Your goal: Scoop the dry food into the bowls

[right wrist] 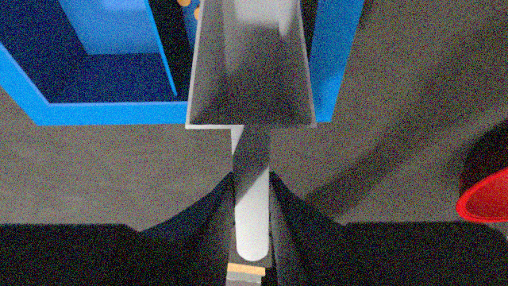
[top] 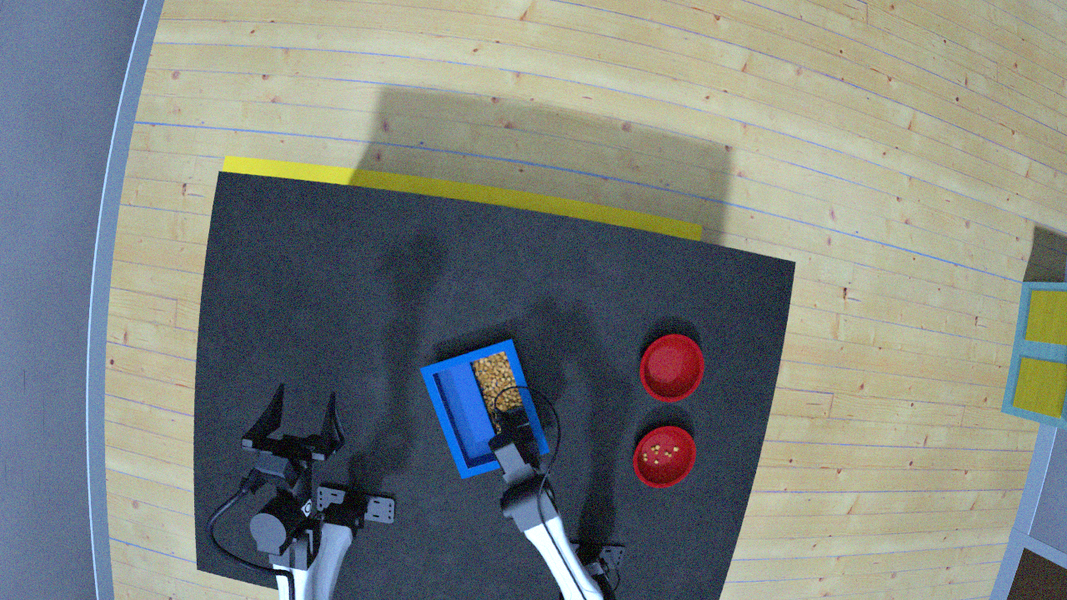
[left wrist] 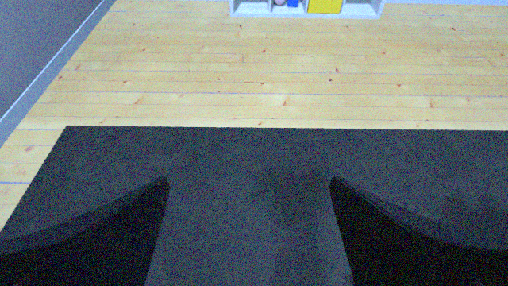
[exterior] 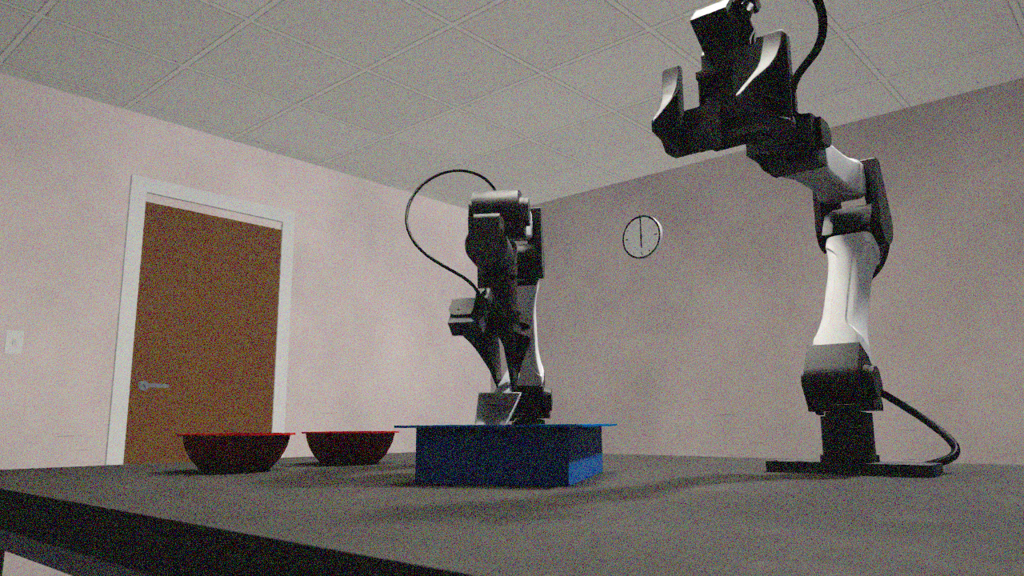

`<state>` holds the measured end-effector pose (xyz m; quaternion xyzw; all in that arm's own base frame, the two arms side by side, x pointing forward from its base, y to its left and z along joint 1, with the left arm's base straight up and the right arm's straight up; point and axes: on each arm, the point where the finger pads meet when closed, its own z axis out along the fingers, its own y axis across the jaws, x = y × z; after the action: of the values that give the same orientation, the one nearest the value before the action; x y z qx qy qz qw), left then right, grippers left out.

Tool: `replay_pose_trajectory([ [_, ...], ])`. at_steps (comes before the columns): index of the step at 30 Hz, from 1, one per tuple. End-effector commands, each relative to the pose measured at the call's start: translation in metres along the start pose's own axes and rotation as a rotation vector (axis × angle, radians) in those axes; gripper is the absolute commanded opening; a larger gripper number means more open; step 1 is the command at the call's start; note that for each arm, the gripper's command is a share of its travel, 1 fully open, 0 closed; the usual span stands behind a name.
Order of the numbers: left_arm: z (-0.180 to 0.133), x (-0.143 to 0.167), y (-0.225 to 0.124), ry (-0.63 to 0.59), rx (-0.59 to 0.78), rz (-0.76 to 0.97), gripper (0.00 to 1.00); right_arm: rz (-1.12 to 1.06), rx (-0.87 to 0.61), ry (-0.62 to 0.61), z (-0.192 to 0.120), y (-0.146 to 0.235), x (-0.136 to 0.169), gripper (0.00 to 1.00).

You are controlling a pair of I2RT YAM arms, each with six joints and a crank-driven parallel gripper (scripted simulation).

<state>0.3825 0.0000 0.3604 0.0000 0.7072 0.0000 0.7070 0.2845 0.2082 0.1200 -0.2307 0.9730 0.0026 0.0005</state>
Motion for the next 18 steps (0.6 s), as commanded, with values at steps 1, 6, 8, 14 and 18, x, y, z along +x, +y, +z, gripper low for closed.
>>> replay_pose_trajectory([
  [1,-0.002,-0.02,0.0,-0.052,0.0,-0.001,1.0,-0.005,-0.018,-0.057,-0.022,0.006,-0.002,0.0],
  [6,-0.002,-0.02,0.0,-0.052,0.0,-0.001,1.0,-0.006,-0.019,-0.076,-0.027,0.006,-0.003,0.0],
  [8,-0.002,-0.02,0.0,-0.052,0.0,-0.001,1.0,0.0,-0.019,-0.08,-0.028,0.003,-0.004,0.0],
  [14,-0.002,-0.02,0.0,-0.052,0.0,-0.001,1.0,-0.004,-0.007,-0.002,0.011,0.0,-0.007,0.0],
  [18,-0.002,-0.02,0.0,-0.052,0.0,-0.001,1.0,-0.005,-0.006,-0.004,0.014,0.0,-0.007,0.0],
])
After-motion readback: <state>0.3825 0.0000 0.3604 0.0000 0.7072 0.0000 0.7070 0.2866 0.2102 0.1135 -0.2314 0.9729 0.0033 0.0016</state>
